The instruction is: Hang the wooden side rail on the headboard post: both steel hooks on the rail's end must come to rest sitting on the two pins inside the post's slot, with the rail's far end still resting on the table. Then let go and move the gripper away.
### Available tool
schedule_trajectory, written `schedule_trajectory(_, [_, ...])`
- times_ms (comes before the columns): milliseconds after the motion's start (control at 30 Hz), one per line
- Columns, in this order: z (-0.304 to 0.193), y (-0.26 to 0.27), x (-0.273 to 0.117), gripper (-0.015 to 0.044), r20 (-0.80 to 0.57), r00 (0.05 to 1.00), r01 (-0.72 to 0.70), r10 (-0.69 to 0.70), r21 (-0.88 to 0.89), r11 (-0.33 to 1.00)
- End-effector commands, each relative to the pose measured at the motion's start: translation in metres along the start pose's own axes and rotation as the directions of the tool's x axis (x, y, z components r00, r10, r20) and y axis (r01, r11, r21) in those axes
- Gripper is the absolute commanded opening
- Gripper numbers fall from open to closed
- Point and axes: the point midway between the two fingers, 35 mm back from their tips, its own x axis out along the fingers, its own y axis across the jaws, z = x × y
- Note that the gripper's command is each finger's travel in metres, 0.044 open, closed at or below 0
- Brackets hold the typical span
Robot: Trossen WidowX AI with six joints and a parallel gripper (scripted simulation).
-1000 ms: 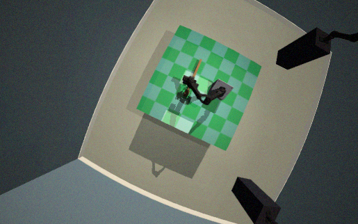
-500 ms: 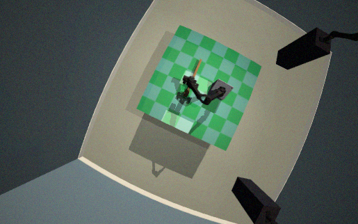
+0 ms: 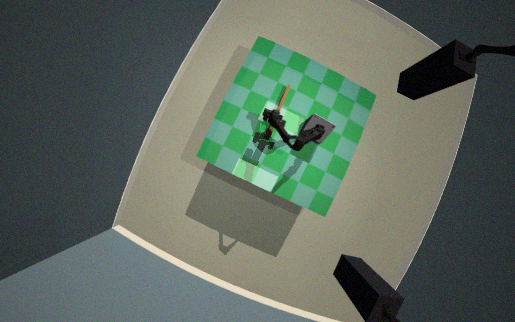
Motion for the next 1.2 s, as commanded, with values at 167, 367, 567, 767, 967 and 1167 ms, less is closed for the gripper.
schedule_trajectory(167, [0.0, 0.0, 0.0, 0.0, 0.0, 1.0, 0.0, 0.0, 0.0, 1.0])
schedule_trajectory(367, [0.0, 0.0, -0.0008, 0.0, -0.005, 1.0, 0.0, 0.0, 0.004, 1.0])
schedule_trajectory(567, [0.0, 0.0, -0.0018, 0.0, -0.004, 1.0, 0.0, 0.0, 0.004, 1.0])
schedule_trajectory(767, [0.0, 0.0, -0.0028, 0.0, -0.004, 1.0, 0.0, 0.0, 0.004, 1.0])
schedule_trajectory(967, [0.0, 0.0, -0.0038, 0.0, -0.004, 1.0, 0.0, 0.0, 0.004, 1.0])
schedule_trajectory(1167, [0.0001, 0.0, -0.0048, 0.0, -0.004, 1.0, 0.0, 0.0, 0.004, 1.0])
